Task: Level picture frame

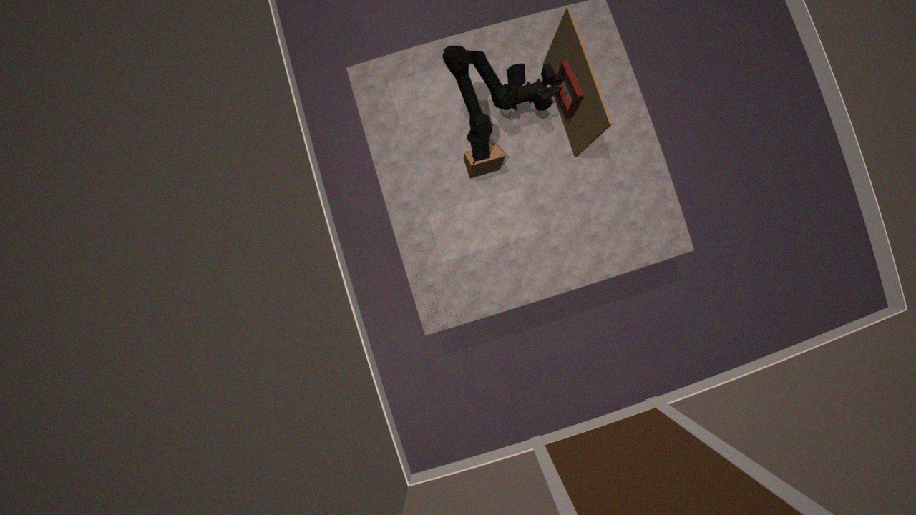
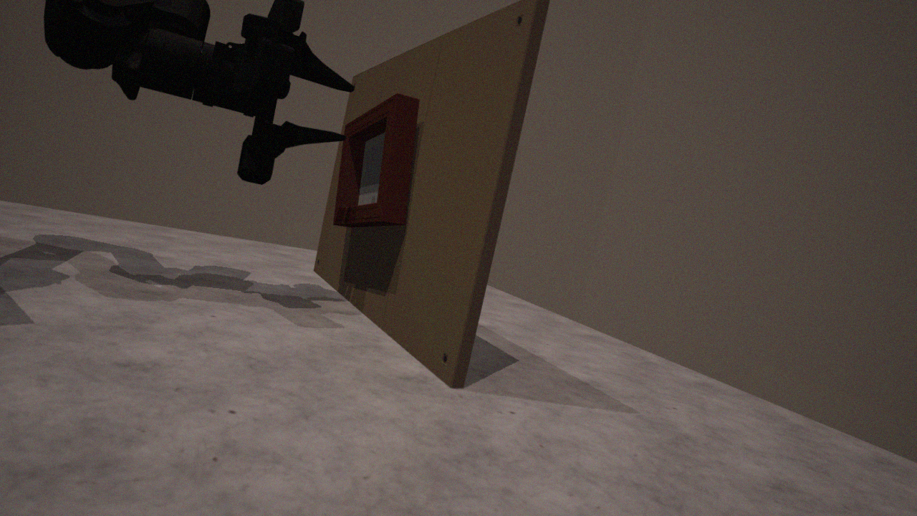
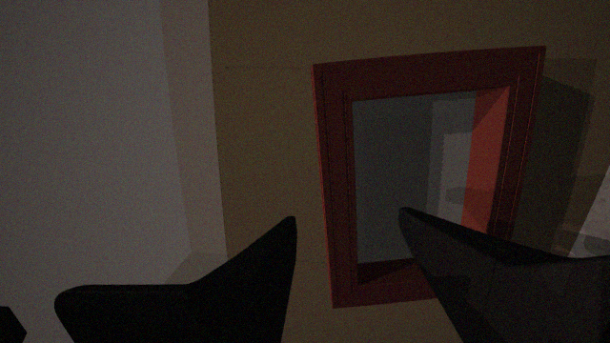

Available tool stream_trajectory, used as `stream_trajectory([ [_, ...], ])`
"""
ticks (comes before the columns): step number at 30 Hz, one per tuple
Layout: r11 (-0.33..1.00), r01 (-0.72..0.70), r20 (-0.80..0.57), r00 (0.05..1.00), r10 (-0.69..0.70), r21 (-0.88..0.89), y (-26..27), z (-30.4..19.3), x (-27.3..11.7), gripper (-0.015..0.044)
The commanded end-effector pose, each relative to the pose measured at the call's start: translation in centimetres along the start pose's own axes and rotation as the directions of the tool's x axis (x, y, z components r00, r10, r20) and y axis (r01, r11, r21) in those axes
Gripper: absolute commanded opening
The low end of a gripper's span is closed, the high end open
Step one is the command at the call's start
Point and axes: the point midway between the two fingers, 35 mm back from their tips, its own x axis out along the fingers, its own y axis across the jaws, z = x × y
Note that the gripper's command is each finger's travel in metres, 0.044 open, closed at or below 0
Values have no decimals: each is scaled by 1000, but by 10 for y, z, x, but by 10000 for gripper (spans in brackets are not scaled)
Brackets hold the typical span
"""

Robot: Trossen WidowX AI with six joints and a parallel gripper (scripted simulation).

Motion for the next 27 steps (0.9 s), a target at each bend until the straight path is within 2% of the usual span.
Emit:
stream_trajectory([
  [1,1000,-4,-5,1000,4,6,2,-2,8,260],
  [16,1000,-5,-6,1000,5,6,2,-1,32,260],
  [27,1000,-5,-6,1000,5,6,1,-1,33,260],
])
